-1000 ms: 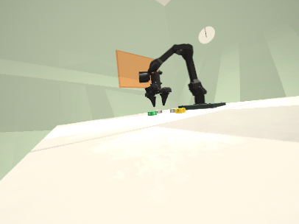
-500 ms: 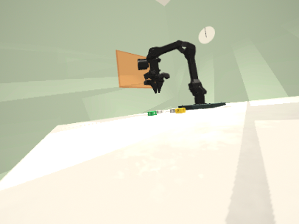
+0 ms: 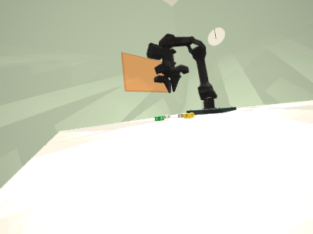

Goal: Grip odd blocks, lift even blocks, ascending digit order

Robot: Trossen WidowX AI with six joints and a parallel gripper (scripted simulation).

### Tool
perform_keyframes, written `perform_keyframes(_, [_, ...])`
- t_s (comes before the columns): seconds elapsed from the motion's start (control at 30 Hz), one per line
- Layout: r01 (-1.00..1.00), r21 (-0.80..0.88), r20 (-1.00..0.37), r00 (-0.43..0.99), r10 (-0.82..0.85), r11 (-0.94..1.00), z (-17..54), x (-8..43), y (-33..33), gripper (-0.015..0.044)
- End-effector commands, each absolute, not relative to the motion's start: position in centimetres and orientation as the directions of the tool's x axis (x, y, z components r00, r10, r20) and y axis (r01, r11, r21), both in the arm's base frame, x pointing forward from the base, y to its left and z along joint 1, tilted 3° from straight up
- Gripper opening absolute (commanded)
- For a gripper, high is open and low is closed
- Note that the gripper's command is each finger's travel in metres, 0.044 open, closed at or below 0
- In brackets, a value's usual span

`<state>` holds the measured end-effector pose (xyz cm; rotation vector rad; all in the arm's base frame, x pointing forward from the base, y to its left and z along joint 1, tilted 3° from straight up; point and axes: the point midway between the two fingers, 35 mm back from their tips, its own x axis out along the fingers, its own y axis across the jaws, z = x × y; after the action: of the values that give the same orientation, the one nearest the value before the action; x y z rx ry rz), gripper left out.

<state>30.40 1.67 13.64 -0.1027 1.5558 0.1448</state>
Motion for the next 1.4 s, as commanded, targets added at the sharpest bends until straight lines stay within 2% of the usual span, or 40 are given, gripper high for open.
perform_keyframes(0.0, [-0.154,0.039,-0.999,0.000,0.040,0.987,13.7,30.4,7.1,0.0120])
perform_keyframes(0.2, [-0.152,0.042,-0.999,-0.007,0.042,0.988,13.8,30.0,9.4,0.0120])
perform_keyframes(0.43, [-0.152,0.042,-0.999,-0.007,0.042,0.988,6.5,30.0,9.8,0.0304])
perform_keyframes(0.57, [-0.152,0.042,-0.999,-0.007,0.042,0.988,5.7,29.9,9.8,0.0400])
perform_keyframes(1.37, [-0.152,0.042,-0.999,-0.007,0.042,0.987,2.4,29.9,9.9,0.0400])
